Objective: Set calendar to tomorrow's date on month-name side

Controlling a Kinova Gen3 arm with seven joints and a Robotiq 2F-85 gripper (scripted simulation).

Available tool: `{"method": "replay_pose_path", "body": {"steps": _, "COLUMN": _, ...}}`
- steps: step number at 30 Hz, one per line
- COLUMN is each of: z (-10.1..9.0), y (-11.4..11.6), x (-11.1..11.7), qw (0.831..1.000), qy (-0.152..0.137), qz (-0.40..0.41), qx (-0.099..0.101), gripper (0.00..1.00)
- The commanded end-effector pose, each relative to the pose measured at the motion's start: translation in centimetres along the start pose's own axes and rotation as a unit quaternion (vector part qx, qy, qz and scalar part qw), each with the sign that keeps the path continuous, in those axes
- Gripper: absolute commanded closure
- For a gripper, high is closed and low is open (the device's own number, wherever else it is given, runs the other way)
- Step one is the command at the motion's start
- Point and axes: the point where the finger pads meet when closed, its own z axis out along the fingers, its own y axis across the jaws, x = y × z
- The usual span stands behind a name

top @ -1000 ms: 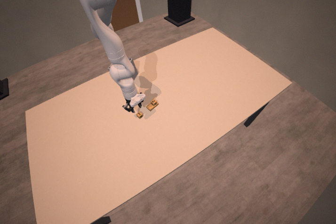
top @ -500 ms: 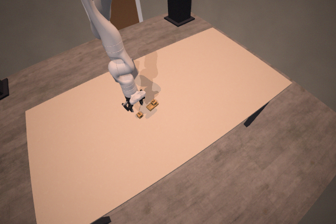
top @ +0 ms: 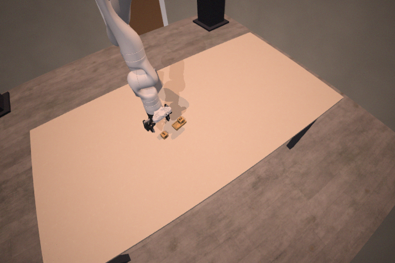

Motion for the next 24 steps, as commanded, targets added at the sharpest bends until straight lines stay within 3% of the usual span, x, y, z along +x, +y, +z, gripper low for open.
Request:
{"method": "replay_pose_path", "body": {"steps": 1, "z": -0.12, "y": -0.03, "x": -0.28, "qw": 1.0, "qy": -0.003, "qz": 0.008, "qx": 0.001, "gripper": 0.0}}
{"method": "replay_pose_path", "body": {"steps": 9, "z": -0.01, "y": -0.06, "x": -0.4, "qw": 0.999, "qy": -0.005, "qz": 0.037, "qx": 0.001, "gripper": 0.0}}
{"method": "replay_pose_path", "body": {"steps": 14, "z": 0.17, "y": -0.11, "x": -0.57, "qw": 0.992, "qy": -0.007, "qz": 0.129, "qx": 0.002, "gripper": 0.0}}
{"method": "replay_pose_path", "body": {"steps": 20, "z": 0.39, "y": -0.16, "x": -0.68, "qw": 0.961, "qy": -0.009, "qz": 0.276, "qx": 0.001, "gripper": 0.0}}
{"method": "replay_pose_path", "body": {"steps": 23, "z": 0.54, "y": -0.16, "x": -0.7, "qw": 0.929, "qy": -0.009, "qz": 0.37, "qx": 0.001, "gripper": 0.0}}
{"method": "replay_pose_path", "body": {"steps": 24, "z": 0.54, "y": -0.16, "x": -0.71, "qw": 0.927, "qy": -0.009, "qz": 0.374, "qx": 0.001, "gripper": 0.0}}
